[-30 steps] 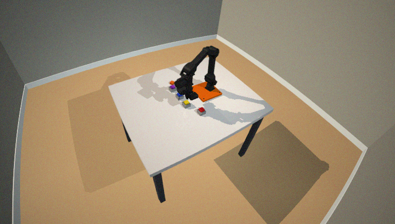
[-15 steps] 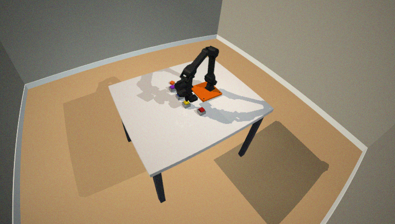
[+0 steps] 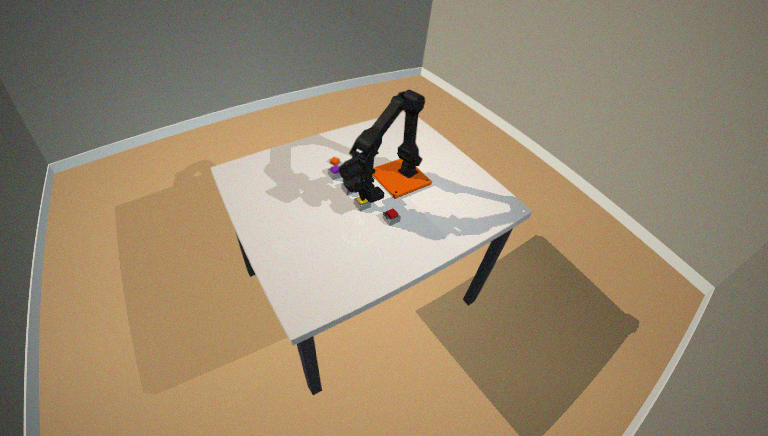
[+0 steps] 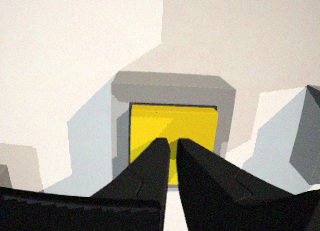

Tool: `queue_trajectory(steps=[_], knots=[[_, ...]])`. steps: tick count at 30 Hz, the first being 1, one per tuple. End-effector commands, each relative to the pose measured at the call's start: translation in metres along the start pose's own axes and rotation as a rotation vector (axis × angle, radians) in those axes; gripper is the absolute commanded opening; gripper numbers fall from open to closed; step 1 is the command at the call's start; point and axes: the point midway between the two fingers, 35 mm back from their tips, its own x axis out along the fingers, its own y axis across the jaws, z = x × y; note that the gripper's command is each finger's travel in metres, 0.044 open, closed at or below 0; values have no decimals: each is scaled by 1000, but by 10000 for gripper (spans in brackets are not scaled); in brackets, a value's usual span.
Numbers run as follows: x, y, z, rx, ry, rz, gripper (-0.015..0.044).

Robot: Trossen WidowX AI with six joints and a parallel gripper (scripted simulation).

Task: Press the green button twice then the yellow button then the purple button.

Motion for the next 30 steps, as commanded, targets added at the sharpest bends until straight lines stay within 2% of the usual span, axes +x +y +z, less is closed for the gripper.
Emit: queue_trajectory(steps=[1,10,14,20,25,30], knots=[[1,0,0,6,1,-2,20],[1,0,0,6,1,-2,20],[-30,0,0,6,1,-1,20],[-41,0,1,6,1,-1,20],[-93,0,0,6,1,-1,20],[-95,-2,1,6,1,-2,20]])
